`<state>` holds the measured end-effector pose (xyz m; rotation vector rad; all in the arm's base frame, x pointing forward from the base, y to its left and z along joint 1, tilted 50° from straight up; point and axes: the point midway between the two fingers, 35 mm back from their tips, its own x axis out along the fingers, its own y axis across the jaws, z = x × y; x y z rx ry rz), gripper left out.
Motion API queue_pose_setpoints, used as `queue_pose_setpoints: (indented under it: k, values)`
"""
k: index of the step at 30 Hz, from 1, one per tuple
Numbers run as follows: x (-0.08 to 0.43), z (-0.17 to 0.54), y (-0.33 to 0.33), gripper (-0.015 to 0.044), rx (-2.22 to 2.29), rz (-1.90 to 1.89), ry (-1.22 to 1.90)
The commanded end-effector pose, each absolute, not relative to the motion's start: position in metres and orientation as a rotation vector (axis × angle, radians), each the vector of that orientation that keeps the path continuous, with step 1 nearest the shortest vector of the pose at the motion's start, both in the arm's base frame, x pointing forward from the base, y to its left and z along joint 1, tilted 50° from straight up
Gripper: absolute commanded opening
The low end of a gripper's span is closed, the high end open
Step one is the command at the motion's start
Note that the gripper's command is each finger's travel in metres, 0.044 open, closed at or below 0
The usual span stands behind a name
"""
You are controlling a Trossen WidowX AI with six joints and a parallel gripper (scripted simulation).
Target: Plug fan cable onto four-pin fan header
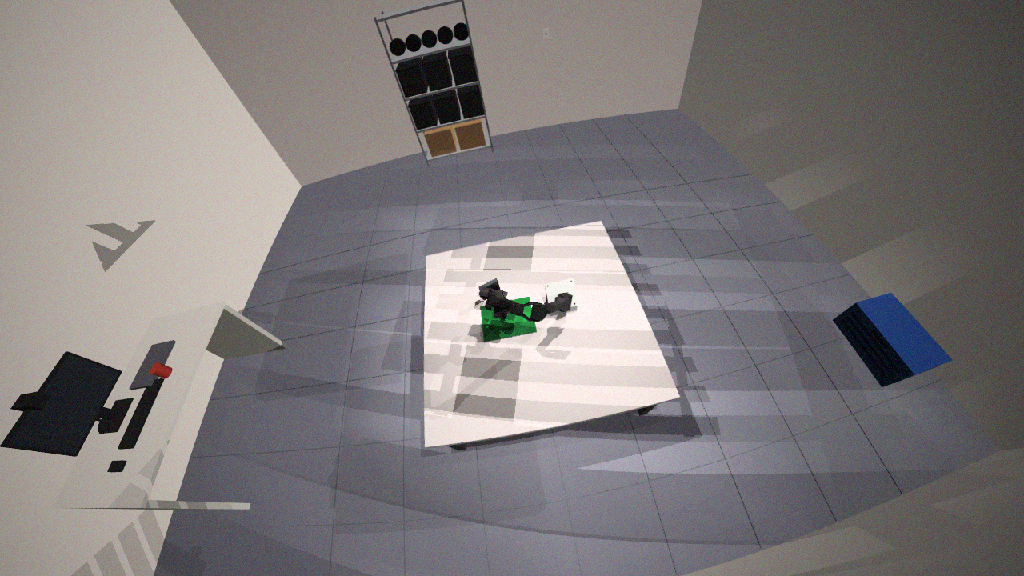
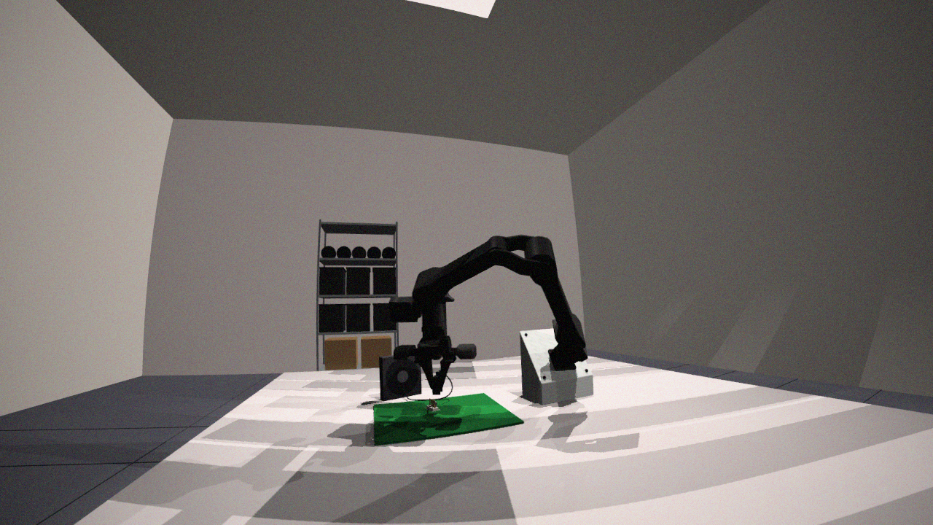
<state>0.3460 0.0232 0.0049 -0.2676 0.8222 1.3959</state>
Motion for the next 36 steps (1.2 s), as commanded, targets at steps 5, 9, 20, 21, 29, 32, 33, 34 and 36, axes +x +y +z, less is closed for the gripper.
queue_pose_setpoints:
  k: [5,9,20,21,29,32,33,34,36]
  values:
    - [0.349,-0.007,0.011,0.0000,-0.487,1.508,0.628]
    - [0.350,-0.012,0.007,0.0000,-0.592,1.557,0.526]
    - [0.352,-0.026,-0.003,0.0000,-0.839,1.656,0.271]
    - [0.352,-0.026,-0.003,0.0000,-0.839,1.656,0.271]
    - [0.351,-0.023,-0.003,0.0000,-0.846,1.659,0.264]
    - [0.351,-0.023,-0.003,0.0000,-0.846,1.659,0.264]
    - [0.351,-0.023,-0.003,0.0000,-0.846,1.659,0.264]
    - [0.351,-0.023,-0.003,0.0000,-0.846,1.659,0.264]
    - [0.351,-0.023,-0.003,0.0000,-0.846,1.659,0.264]
